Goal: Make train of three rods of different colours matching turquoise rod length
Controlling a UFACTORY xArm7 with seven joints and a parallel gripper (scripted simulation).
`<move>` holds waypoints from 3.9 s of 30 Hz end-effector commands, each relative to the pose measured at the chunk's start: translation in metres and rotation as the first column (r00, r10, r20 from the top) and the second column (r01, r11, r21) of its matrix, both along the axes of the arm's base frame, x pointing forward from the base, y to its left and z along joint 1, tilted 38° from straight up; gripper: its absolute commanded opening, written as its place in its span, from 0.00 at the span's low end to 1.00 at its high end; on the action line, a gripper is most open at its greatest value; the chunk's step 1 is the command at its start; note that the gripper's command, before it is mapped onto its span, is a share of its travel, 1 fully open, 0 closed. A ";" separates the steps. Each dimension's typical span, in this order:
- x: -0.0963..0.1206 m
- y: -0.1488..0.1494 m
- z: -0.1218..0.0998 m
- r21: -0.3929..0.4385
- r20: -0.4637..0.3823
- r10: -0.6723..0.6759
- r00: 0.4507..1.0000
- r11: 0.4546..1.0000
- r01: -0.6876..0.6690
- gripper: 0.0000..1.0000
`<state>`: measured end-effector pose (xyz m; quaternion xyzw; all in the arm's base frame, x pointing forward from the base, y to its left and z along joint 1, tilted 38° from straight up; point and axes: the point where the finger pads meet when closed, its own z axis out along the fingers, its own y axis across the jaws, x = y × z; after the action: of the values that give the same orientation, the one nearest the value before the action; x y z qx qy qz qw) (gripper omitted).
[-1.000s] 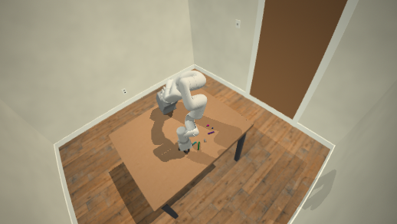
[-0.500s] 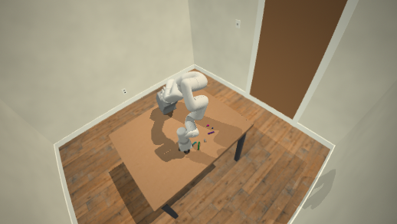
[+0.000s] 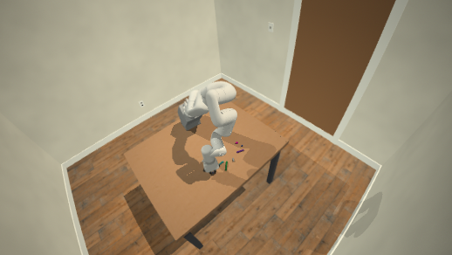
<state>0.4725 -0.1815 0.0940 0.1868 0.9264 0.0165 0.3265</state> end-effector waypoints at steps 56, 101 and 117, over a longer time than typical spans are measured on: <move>0.000 -0.001 0.001 0.000 0.001 -0.001 1.000 1.000 0.001 0.04; -0.063 0.020 0.078 -0.001 0.005 -0.011 1.000 1.000 0.011 0.04; -0.101 0.116 0.040 0.036 0.012 -0.056 0.998 0.998 0.055 0.04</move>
<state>0.3854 -0.0908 0.1442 0.2079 0.9297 0.0290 0.3028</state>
